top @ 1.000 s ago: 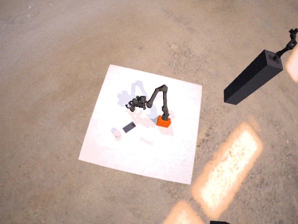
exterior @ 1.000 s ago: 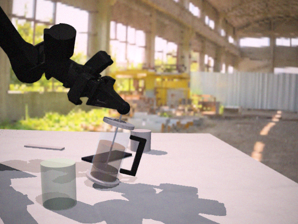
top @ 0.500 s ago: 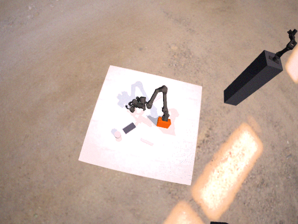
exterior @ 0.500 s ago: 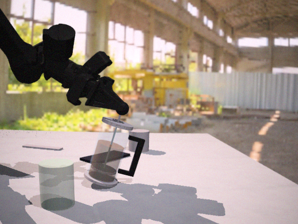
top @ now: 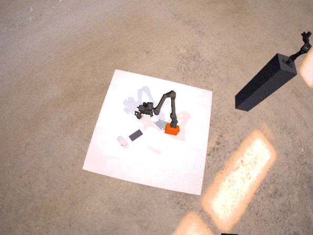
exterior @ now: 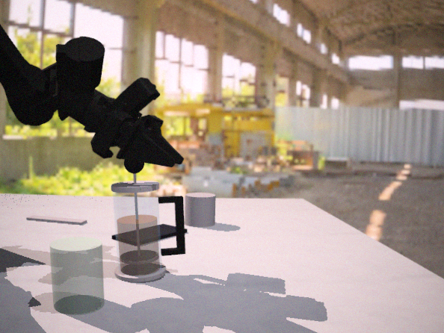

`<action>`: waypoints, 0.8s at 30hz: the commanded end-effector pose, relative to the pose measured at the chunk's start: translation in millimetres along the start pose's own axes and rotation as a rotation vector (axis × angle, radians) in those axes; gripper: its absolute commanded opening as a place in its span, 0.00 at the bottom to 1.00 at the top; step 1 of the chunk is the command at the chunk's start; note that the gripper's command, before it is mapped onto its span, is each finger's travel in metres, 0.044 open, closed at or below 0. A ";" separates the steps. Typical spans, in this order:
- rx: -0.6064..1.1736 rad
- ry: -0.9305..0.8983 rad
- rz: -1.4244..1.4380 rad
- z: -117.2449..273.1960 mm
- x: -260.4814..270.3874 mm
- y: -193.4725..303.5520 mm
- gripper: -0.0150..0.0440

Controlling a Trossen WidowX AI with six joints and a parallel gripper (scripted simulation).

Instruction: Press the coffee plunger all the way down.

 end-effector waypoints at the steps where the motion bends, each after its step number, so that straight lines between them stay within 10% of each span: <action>1: -0.001 -0.005 -0.001 0.1 0.6 0.1 0.81; 6: -0.001 -0.005 -0.001 0.1 0.6 0.1 1.00; 24: 0.013 0.004 0.001 84.5 -0.1 -42.5 1.00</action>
Point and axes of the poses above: the point midway between the two fingers, 35 mm back from their tips, its own z axis back along the fingers, its own x axis across the jaws, y = z × x, the point moved 5 cm from there along z, back along the fingers, and after that the axes turned 15 degrees about -z, right-handed, at the moved point
